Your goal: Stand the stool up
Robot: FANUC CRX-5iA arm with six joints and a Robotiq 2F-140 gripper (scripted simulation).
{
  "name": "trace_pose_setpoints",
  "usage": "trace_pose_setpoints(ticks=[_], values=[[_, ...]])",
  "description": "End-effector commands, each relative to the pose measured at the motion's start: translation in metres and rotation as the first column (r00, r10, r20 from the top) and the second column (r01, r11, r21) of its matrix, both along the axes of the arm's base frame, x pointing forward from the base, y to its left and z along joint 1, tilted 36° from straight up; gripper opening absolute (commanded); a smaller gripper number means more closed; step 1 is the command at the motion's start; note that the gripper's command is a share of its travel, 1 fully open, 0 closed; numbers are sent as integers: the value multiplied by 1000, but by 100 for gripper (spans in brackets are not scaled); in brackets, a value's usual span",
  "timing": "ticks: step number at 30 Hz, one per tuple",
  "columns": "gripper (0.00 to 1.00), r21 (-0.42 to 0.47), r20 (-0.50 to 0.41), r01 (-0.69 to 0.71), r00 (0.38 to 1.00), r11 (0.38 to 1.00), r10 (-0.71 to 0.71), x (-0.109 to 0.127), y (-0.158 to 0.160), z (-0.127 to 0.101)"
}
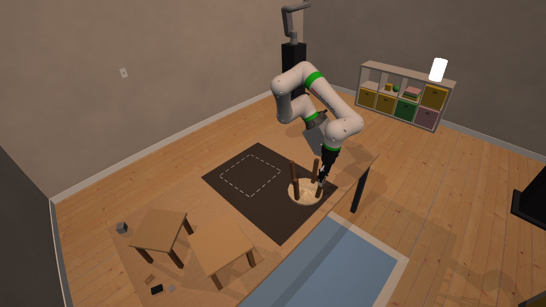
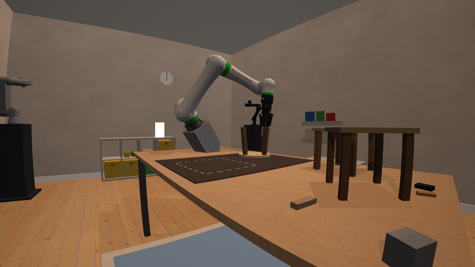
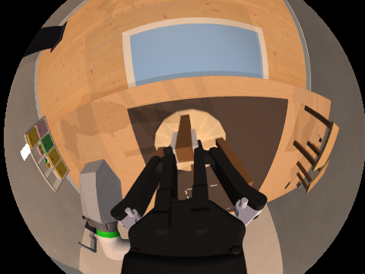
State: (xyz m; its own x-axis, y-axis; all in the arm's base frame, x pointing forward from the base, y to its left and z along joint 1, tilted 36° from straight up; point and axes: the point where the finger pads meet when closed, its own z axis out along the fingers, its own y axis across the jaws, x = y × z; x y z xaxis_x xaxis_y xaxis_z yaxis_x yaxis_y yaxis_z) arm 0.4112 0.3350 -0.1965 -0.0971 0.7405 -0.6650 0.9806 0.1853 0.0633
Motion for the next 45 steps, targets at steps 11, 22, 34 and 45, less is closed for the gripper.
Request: trace_pose_setpoints(ticks=[11, 22, 34, 45], values=[[10, 30, -5, -3, 1000, 1000, 3, 0, 1, 2], [10, 92, -16, -6, 1000, 996, 8, 0, 1, 4], [10, 118, -20, -7, 1000, 993, 10, -1, -3, 34], [10, 230, -41, -11, 999, 973, 21, -1, -4, 40]])
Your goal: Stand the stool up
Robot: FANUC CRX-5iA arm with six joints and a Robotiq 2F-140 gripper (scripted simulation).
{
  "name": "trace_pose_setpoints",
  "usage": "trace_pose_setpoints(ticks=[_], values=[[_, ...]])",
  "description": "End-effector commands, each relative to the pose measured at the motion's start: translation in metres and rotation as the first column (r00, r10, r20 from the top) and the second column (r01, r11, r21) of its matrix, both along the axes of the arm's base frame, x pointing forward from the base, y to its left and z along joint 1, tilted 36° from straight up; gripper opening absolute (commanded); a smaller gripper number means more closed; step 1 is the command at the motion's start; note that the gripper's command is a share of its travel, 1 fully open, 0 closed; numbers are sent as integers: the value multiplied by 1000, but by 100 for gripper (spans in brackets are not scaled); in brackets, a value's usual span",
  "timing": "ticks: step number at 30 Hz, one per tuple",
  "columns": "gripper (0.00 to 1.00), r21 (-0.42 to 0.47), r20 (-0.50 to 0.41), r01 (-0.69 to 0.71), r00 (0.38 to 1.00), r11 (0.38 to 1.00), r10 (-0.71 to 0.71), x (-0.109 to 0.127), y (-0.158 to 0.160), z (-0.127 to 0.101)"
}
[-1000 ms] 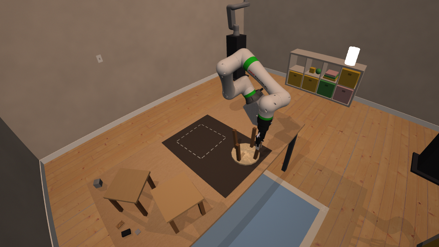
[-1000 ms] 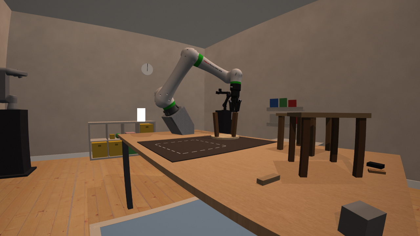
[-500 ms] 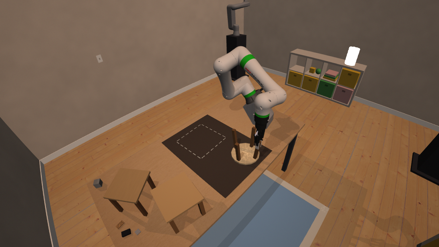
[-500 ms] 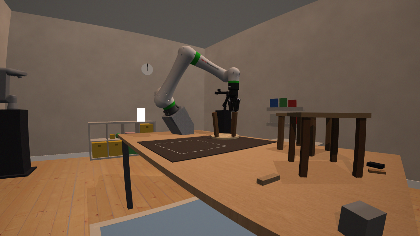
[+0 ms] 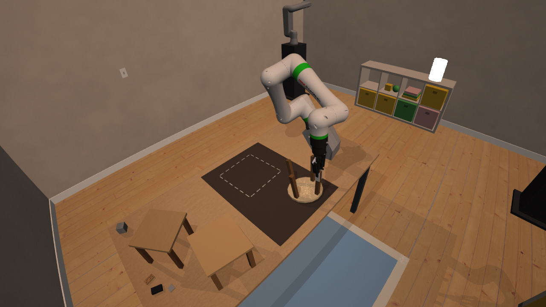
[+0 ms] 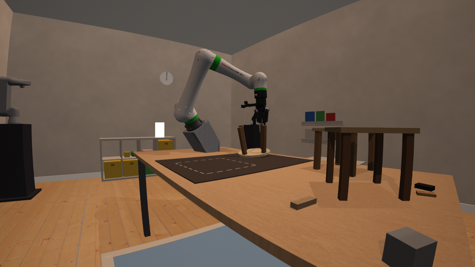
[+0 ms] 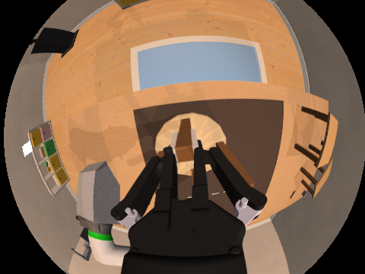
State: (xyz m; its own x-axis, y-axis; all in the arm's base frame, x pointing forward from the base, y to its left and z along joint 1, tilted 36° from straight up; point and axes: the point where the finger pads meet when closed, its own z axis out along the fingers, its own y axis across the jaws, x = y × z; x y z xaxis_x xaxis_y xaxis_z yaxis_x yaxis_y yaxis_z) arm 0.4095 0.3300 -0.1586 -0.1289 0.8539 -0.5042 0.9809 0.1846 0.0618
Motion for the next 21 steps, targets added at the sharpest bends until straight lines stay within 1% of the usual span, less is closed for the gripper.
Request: trace_pose_setpoints(ticks=[1, 6, 11, 13, 14, 18, 21], values=[[10, 46, -6, -4, 1000, 999, 5, 0, 0, 4], [10, 52, -7, -5, 1000, 999, 5, 0, -7, 33], [10, 146, -25, -9, 1000, 989, 13, 0, -8, 36], [10, 146, -25, -9, 1000, 989, 13, 0, -8, 36], [10, 166, -28, -10, 1000, 986, 15, 0, -8, 37], [10, 168, -28, -10, 999, 986, 15, 0, -19, 64], [10, 228, -41, -11, 999, 974, 21, 0, -21, 68]])
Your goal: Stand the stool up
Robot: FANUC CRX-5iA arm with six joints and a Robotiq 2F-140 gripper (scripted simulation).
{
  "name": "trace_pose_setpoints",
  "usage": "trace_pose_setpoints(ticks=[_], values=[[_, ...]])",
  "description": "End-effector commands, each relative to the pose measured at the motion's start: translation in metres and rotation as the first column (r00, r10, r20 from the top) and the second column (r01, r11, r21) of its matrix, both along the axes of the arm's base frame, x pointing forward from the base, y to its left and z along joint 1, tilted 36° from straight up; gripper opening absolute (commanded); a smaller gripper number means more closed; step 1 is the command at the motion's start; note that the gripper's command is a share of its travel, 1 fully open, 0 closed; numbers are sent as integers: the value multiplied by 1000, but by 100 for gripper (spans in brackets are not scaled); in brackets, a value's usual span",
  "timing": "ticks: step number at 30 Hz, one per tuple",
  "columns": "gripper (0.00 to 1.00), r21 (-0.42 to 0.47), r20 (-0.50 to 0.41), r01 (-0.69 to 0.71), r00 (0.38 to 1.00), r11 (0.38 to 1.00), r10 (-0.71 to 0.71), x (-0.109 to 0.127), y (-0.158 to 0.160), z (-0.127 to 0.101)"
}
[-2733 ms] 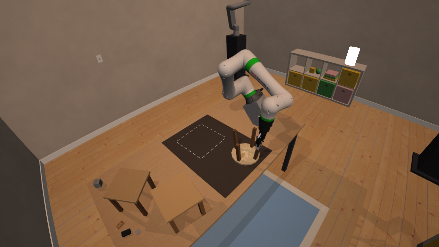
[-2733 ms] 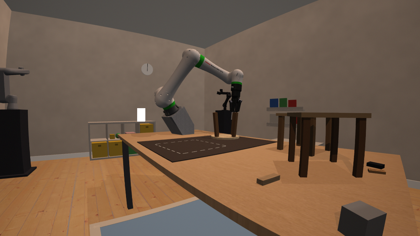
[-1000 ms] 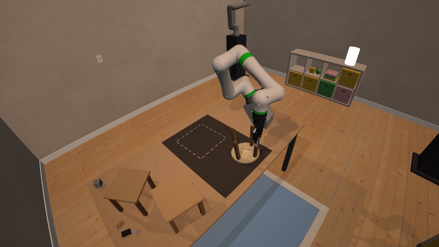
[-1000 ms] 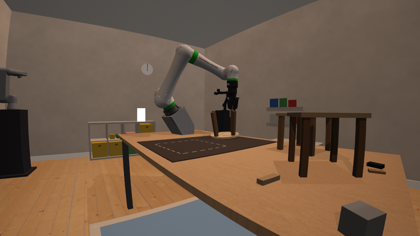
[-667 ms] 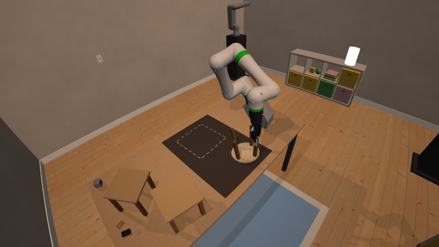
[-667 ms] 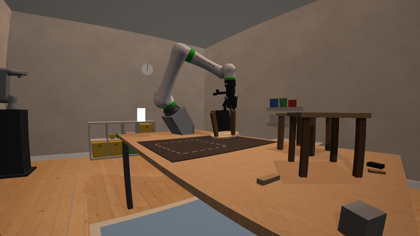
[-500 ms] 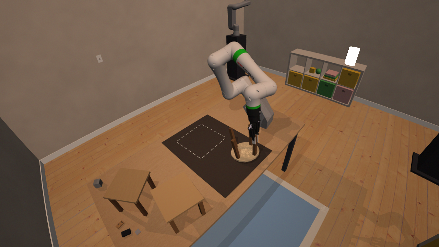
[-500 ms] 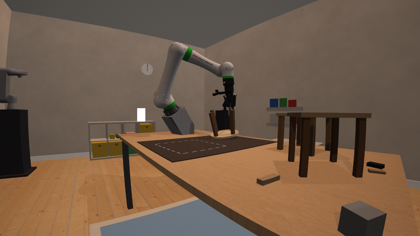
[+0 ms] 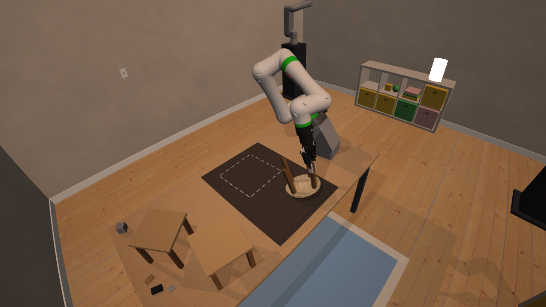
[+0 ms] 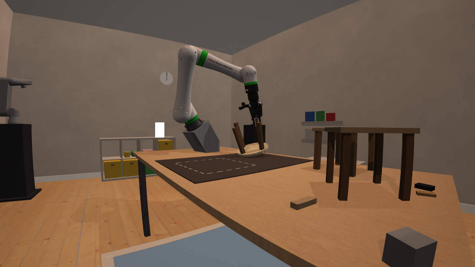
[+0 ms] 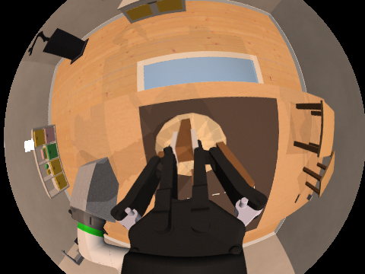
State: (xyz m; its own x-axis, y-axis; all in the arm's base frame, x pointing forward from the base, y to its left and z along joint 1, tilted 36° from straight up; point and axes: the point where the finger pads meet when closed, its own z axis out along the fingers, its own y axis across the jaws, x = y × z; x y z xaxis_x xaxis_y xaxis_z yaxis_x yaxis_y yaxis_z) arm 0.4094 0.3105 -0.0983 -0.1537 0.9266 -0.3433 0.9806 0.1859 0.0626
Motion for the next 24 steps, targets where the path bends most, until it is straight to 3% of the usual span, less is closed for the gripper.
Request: trace_pose_setpoints(ticks=[1, 7, 9, 13, 17, 22, 24], values=[[10, 78, -15, -5, 1000, 997, 6, 0, -2, 8], [10, 130, -23, -7, 1000, 992, 10, 1, -17, 38], [10, 130, -23, -7, 1000, 992, 10, 1, -17, 38], [10, 233, -41, -10, 999, 972, 20, 1, -19, 41], [10, 245, -43, -10, 999, 970, 22, 3, -38, 67], [10, 357, -61, -11, 997, 934, 35, 4, -42, 72], [10, 357, -61, -11, 997, 934, 35, 6, -58, 90]])
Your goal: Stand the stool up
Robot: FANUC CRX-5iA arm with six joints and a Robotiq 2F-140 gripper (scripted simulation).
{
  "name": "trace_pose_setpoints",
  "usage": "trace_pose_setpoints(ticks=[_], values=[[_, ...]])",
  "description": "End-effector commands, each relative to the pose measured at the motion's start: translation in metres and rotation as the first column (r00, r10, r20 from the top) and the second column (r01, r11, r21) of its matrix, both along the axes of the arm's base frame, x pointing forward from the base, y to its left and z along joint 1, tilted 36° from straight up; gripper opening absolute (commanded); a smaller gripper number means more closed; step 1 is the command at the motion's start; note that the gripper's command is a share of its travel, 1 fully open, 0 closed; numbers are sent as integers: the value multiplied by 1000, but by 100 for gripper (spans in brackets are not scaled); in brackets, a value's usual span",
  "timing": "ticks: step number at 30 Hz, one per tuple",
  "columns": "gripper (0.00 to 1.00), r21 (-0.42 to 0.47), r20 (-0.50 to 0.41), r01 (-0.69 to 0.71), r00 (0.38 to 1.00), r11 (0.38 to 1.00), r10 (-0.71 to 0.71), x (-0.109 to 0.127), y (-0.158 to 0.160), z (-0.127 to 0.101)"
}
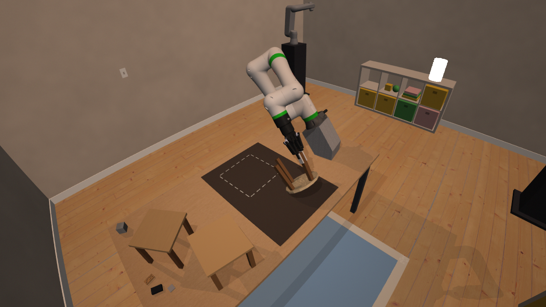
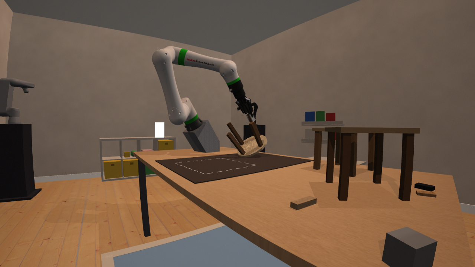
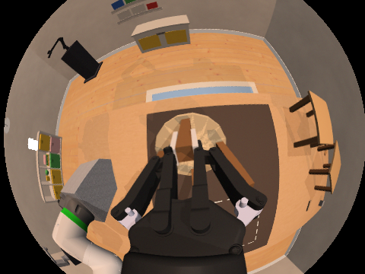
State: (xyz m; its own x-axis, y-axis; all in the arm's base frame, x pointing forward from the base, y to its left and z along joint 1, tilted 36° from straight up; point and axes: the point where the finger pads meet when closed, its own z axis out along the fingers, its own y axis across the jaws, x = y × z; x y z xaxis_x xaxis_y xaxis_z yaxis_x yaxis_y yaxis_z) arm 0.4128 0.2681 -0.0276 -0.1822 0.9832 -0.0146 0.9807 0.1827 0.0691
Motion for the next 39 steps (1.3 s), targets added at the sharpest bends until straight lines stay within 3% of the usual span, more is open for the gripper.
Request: trace_pose_setpoints(ticks=[1, 7, 10, 15, 17, 19, 30, 33, 39], values=[[10, 33, -11, -6, 1000, 999, 6, 2, -16, 19], [10, 140, -32, -11, 999, 990, 15, 3, -22, 25], [10, 164, -35, -11, 999, 986, 17, 6, -46, 46], [10, 277, -53, -14, 998, 961, 30, 7, -55, 51], [10, 283, -55, -14, 998, 959, 31, 10, -76, 65], [10, 283, -55, -14, 998, 959, 31, 10, -76, 65], [10, 498, -89, -11, 994, 867, 63, 16, -111, 82], [10, 512, -91, -10, 994, 859, 66, 21, -141, 92], [10, 604, -103, -5, 991, 797, 83, 22, -145, 93]])
